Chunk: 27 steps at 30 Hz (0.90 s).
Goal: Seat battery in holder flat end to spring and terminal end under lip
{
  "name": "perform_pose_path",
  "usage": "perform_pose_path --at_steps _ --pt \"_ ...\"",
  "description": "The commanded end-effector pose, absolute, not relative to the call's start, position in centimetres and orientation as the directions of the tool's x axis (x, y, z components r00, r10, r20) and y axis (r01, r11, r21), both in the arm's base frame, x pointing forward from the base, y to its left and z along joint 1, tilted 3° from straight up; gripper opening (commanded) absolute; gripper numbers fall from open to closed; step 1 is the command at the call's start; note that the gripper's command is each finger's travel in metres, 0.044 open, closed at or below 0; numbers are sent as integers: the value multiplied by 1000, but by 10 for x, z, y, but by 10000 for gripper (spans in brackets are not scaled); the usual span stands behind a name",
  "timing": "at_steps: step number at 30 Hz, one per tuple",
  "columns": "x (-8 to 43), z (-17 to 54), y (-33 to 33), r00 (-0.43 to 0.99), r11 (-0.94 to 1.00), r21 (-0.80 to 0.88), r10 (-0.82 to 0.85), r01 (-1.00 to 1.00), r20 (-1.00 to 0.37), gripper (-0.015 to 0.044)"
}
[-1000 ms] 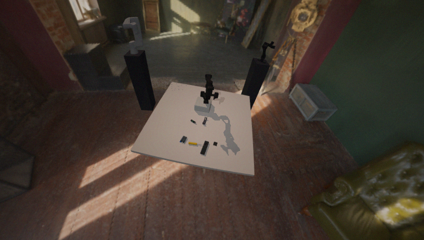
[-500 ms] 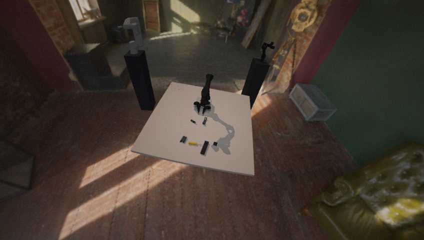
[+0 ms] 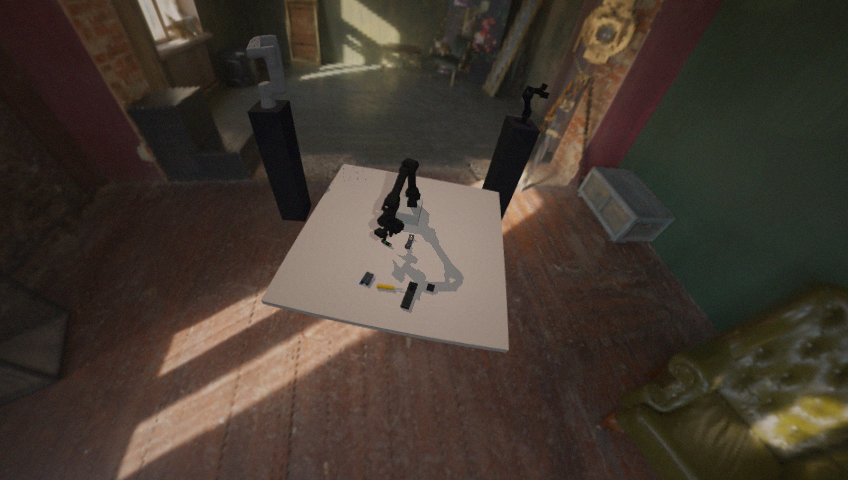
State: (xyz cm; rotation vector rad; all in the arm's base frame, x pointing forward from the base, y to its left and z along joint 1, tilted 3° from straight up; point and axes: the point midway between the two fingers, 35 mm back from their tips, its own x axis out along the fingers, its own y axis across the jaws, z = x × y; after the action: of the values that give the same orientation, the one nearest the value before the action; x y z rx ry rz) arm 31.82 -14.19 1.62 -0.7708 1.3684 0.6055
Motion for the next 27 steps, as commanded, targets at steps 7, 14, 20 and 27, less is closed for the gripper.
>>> perform_pose_path --at_steps 7,14,20,27 --pt "297 -8 -151 -34 537 30 2 -843 -999 228" --pt "297 -16 -151 -34 537 30 2 -843 -999 228" --pt "297 -25 -151 -34 537 30 2 -843 -999 228" --pt "296 -37 -151 -34 537 30 2 -843 -999 228"
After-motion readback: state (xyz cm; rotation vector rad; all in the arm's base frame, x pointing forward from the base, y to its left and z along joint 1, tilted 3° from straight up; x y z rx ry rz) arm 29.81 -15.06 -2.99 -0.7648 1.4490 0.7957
